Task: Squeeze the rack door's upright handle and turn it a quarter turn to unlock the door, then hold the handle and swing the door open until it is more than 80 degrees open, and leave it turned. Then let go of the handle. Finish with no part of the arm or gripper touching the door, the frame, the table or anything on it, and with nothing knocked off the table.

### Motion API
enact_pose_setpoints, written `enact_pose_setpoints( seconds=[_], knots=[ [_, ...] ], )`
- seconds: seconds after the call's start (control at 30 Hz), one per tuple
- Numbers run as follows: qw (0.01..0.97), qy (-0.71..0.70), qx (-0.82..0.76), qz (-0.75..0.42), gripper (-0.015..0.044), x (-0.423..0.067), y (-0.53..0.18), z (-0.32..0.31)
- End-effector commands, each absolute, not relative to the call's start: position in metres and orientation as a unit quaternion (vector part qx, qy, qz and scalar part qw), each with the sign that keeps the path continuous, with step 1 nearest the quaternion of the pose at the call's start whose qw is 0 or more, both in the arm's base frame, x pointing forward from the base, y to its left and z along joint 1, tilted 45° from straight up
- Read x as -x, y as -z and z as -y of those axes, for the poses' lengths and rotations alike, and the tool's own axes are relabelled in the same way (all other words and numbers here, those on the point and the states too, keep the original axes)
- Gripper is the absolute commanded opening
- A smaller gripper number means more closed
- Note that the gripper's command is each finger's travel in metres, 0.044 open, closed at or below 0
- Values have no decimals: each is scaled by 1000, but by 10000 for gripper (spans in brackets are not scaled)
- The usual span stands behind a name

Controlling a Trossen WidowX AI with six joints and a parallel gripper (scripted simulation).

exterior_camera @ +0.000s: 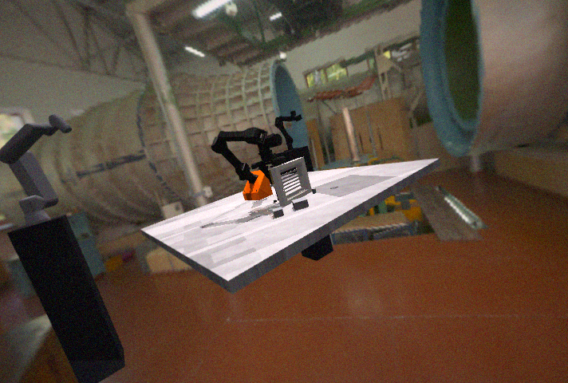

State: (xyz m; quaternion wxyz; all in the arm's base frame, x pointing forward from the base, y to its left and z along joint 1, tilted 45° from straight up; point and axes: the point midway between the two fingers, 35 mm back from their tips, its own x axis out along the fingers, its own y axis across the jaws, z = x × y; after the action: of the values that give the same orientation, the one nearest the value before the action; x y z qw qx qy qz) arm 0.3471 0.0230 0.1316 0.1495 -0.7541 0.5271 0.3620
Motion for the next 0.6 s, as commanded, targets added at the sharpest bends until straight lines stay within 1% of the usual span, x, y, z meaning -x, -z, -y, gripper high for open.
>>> enact_pose_setpoints(
  seconds=[0.0, 0.57],
  knots=[
    [148, -365, 754, -526, 148, -347, -131, -23],
    [148, -365, 754, -526, 35, -347, -131, -23]
  ],
)
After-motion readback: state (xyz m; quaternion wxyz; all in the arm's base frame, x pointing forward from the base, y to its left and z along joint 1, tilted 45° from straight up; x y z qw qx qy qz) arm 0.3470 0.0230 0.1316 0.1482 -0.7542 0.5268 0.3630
